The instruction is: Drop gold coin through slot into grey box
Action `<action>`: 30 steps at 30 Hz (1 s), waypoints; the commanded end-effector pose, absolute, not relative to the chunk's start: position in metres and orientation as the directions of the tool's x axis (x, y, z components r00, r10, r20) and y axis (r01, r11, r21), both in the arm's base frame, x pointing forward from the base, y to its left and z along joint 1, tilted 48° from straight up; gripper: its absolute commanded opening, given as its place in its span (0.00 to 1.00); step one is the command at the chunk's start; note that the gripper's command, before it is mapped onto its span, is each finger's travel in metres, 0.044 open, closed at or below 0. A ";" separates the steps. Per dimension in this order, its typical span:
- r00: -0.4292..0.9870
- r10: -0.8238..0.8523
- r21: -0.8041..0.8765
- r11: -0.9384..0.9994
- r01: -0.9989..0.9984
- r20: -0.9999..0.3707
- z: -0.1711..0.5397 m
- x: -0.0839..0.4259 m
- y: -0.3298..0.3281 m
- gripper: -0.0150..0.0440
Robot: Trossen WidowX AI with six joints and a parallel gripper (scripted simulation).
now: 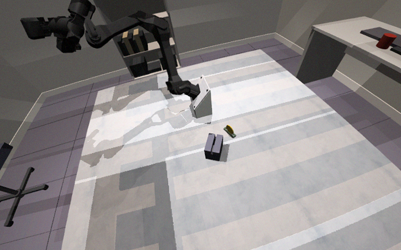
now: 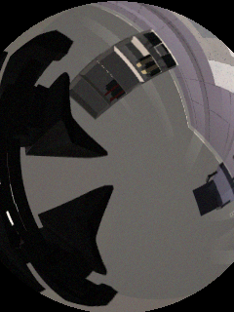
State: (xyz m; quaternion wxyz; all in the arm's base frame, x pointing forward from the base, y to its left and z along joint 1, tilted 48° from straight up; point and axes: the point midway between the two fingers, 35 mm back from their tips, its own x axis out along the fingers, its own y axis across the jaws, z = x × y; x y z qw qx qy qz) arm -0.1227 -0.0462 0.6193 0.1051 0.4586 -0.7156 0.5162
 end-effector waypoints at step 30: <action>0.455 -0.785 0.626 -0.113 -0.772 0.420 0.538 0.237 -0.151 0.53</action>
